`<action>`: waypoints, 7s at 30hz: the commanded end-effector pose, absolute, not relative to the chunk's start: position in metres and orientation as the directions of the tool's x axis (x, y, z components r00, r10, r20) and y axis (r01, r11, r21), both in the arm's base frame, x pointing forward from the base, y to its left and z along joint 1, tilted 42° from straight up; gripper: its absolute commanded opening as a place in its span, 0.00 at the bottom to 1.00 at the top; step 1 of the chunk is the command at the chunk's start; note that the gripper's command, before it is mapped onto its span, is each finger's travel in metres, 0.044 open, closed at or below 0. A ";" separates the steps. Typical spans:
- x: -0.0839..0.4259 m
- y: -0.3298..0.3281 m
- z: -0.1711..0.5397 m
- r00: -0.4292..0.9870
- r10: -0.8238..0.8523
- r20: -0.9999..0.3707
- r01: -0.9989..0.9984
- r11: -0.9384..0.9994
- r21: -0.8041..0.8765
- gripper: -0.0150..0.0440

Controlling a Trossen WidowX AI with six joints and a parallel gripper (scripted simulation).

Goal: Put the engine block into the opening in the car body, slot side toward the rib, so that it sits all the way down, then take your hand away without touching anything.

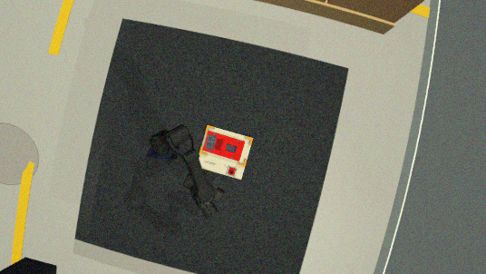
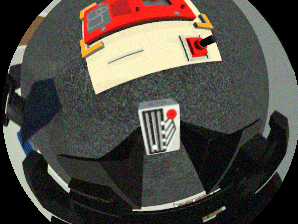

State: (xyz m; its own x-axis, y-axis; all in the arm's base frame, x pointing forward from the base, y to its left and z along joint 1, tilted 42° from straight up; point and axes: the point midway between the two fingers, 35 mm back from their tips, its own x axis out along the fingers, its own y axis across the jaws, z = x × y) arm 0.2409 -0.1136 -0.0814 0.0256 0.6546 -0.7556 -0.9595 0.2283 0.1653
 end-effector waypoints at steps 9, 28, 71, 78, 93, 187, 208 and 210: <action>0.239 -0.144 -0.053 0.031 0.645 -0.763 -0.961 0.228 0.154 0.25; 0.246 -0.150 -0.027 0.031 0.635 -0.772 -0.923 0.315 0.222 0.25; 0.314 -0.049 0.009 0.043 0.621 -0.782 -0.386 0.733 0.561 0.25; 0.321 -0.029 0.016 0.043 0.627 -0.777 -0.271 0.756 0.595 0.25; 0.330 0.015 0.032 0.040 0.647 -0.762 -0.012 0.763 0.647 0.25; 0.333 0.040 0.043 0.035 0.660 -0.750 0.062 0.748 0.661 0.52; 0.333 0.041 0.042 0.035 0.660 -0.750 0.060 0.748 0.661 0.52; 0.333 0.042 0.041 0.035 0.660 -0.750 0.004 0.751 0.661 0.52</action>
